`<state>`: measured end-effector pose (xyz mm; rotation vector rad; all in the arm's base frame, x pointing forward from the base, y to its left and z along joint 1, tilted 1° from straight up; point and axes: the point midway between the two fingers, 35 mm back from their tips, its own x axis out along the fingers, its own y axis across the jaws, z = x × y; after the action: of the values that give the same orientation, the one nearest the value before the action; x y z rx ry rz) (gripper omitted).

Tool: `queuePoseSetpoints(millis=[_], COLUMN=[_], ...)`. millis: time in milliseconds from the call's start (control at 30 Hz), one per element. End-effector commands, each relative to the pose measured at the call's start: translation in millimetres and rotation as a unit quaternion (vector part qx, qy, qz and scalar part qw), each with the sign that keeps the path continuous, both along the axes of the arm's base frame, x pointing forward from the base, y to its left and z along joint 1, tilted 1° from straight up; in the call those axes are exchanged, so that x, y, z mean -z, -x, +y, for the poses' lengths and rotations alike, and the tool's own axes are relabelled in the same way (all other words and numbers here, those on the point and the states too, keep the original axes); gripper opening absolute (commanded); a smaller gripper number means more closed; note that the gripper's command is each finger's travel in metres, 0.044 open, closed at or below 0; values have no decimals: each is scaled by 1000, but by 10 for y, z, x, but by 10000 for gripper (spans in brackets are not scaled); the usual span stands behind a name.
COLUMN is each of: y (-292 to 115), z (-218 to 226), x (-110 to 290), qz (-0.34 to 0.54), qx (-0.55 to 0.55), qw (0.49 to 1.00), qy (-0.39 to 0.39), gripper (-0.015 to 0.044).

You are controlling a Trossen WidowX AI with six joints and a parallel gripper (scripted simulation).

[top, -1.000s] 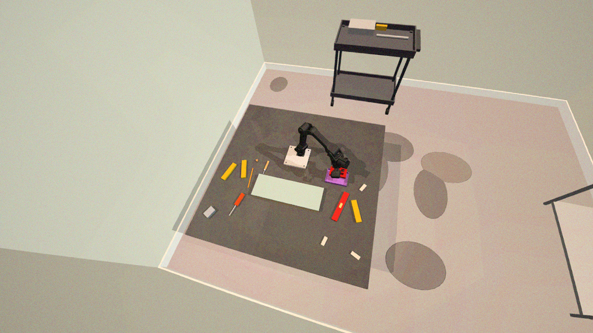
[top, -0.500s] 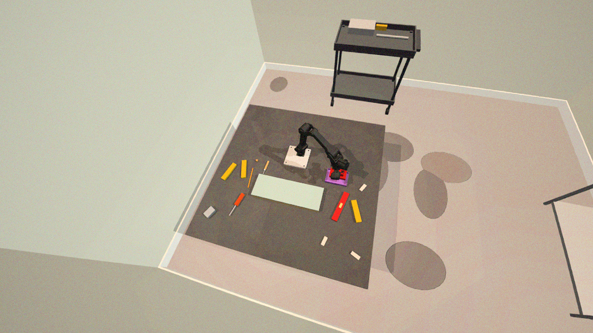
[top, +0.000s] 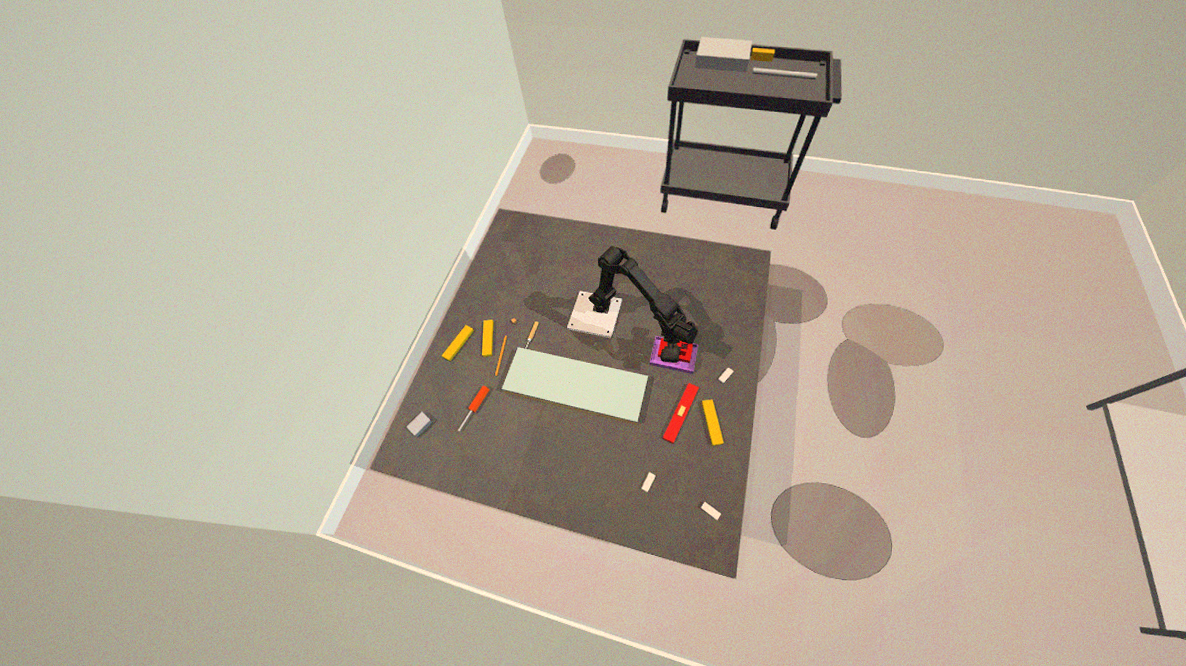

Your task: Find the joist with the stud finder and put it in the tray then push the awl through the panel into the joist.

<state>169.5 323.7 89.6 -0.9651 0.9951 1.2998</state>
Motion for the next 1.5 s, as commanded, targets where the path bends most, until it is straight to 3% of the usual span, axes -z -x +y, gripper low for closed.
queuePoseSetpoints(millis=[0,900,1300,1467], y=[1,8,11,-8], z=[1,-9,-14,14], x=[74,365,347,11], qz=[1,1,1,1], qx=[2,2,0,0], qw=[1000,1000,1000,1000], qy=[1,1,1,1], gripper=[0,0,315,440])
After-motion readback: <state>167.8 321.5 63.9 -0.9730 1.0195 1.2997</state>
